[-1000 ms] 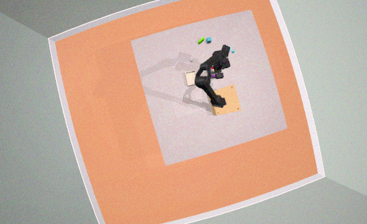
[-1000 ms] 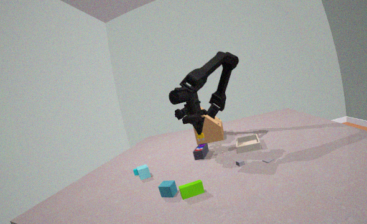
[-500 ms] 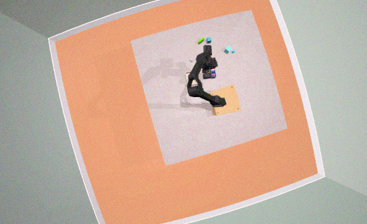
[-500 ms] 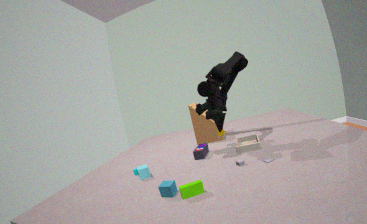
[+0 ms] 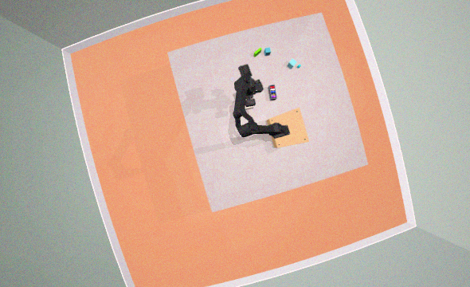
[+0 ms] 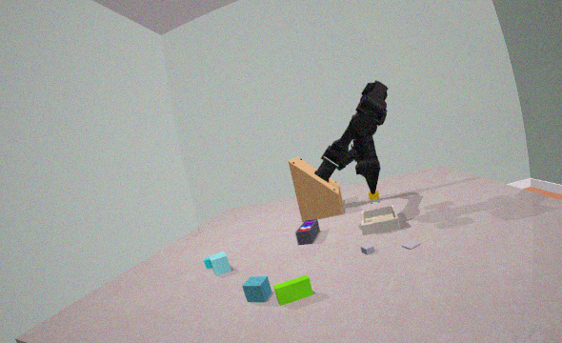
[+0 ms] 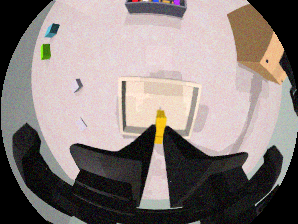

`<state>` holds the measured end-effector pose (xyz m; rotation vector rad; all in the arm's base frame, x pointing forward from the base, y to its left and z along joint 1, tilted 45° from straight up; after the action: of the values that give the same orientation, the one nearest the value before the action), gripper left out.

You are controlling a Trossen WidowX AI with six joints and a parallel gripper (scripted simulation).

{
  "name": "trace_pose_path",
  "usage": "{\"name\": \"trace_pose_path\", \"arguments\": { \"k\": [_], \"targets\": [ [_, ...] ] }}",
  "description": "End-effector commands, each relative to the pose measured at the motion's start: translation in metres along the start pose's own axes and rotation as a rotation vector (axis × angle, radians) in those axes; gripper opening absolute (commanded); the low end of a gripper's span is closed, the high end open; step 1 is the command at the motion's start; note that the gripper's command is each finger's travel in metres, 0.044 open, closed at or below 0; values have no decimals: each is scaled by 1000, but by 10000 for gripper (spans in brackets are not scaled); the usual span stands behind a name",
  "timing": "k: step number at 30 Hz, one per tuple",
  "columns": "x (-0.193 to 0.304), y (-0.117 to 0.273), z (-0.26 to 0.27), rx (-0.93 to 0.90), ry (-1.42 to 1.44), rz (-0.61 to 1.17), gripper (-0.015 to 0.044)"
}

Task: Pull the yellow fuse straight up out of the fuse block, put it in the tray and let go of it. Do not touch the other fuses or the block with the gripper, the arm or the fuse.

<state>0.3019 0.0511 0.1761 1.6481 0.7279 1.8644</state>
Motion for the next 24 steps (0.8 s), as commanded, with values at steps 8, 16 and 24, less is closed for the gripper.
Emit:
{"name": "trace_pose_path", "arguments": {
  "k": [8,16,24],
  "targets": [
    [5,-8,0,-1,-10,5,0],
    [6,-21,0,-1,-10,5,0],
    [6,-33,-1,-1,-10,7,0]
  ]
}}
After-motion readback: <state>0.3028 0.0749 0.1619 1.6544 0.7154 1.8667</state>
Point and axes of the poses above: the point midway between the two fingers, 35 mm back from their tips, its own y axis back along the fingers, its own z axis across the jaws, x = y × z, the point moved 8 cm from there along y, back along the fingers, and after that the axes turned 13 degrees about y, right-handed, at the moved point
